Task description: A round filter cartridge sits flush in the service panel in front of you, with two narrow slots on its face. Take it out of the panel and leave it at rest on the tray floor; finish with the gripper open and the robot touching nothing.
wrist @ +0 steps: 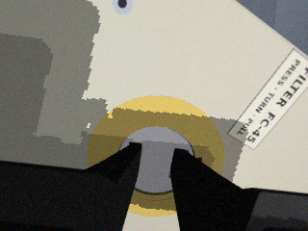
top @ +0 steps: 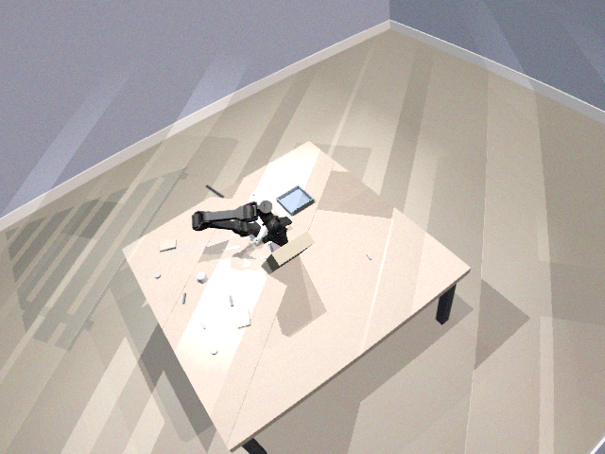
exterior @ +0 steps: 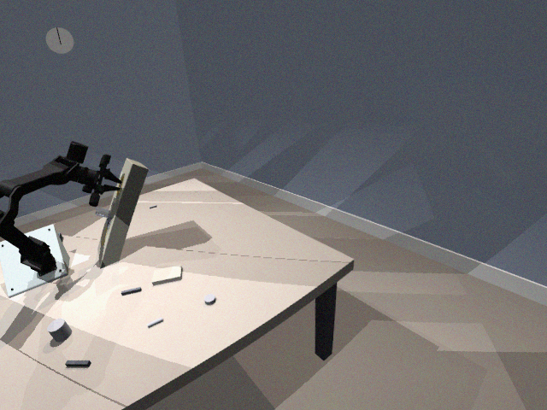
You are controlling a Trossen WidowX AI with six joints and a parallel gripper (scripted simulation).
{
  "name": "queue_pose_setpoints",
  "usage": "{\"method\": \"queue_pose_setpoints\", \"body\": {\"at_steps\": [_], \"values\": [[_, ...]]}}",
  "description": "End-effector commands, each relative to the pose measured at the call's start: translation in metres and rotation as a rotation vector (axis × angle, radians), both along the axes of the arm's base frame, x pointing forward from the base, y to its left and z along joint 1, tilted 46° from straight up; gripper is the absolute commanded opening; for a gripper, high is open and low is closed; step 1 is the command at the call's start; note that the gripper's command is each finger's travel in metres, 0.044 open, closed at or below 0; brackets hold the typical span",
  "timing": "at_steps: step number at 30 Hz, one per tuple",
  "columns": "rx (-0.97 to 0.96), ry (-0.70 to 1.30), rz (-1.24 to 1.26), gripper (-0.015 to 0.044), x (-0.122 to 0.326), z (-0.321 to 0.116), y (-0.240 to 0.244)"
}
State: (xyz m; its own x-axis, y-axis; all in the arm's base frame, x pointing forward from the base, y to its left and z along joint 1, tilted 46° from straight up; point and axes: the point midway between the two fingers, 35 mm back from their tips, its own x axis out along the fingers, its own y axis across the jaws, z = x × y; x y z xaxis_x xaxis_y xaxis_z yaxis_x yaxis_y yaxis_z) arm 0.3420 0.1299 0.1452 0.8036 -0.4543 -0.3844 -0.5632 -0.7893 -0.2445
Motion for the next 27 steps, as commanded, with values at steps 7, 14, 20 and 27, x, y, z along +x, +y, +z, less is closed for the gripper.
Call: {"method": "queue_pose_setpoints", "body": {"at_steps": [7,14,20,27], "values": [[-0.19,0.119,0.08,0.0,0.0087,-0.0013,-0.007],[-0.126,0.082,0.049,0.0,0.0093,-0.0015,-0.0074],[-0.126,0.082,0.049,0.0,0.0093,-0.0015,-0.0074],[-0.126,0.082,0.049,0.0,0.0093,-0.0015,-0.0074]]}}
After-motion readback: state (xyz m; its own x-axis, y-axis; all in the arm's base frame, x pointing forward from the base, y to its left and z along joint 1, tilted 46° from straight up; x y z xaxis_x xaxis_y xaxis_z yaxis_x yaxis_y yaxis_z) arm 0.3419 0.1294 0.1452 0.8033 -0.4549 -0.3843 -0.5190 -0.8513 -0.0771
